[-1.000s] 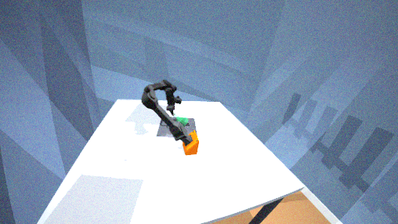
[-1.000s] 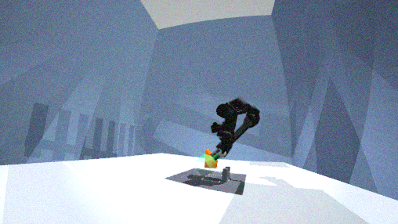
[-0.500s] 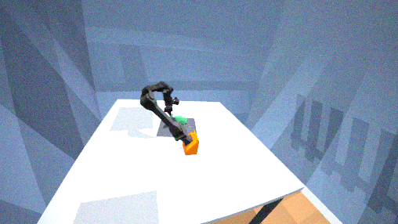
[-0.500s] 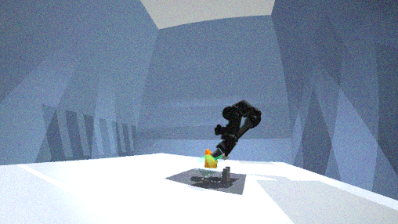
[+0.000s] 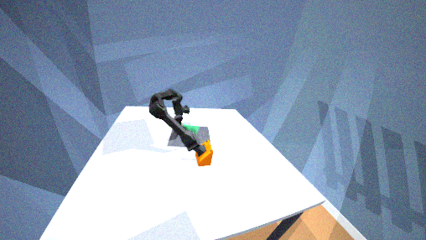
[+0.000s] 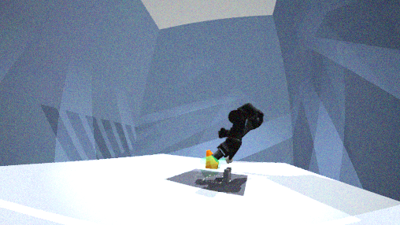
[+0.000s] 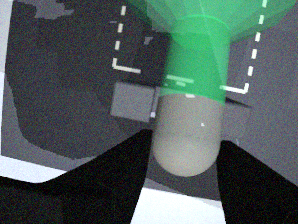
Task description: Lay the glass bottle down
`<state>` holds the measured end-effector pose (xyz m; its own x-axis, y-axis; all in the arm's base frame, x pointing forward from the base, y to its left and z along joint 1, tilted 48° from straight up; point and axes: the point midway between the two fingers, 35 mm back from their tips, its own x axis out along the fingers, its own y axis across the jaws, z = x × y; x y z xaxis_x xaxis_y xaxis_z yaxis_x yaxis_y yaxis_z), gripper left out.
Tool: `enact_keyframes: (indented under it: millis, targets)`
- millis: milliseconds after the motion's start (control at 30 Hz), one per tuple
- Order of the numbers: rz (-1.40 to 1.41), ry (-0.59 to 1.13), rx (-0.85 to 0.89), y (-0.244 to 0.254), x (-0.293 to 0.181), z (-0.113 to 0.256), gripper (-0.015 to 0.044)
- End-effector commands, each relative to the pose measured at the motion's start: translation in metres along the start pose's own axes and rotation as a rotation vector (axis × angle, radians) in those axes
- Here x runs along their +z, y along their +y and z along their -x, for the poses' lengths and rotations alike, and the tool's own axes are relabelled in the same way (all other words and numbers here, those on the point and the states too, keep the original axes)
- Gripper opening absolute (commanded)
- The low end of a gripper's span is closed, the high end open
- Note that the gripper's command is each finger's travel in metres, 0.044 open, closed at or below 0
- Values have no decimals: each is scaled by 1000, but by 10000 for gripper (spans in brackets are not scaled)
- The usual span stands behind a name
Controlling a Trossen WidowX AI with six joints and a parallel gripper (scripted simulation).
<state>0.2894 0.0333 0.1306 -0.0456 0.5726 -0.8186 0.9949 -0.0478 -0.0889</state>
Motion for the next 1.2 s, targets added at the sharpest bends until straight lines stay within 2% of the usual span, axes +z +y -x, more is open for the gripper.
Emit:
enact_keyframes:
  millis: [0,1167]
  targets:
    - [-2,3,0,0,-3,-2,124]
    - [11,-8,-3,1,-20,-17,124]
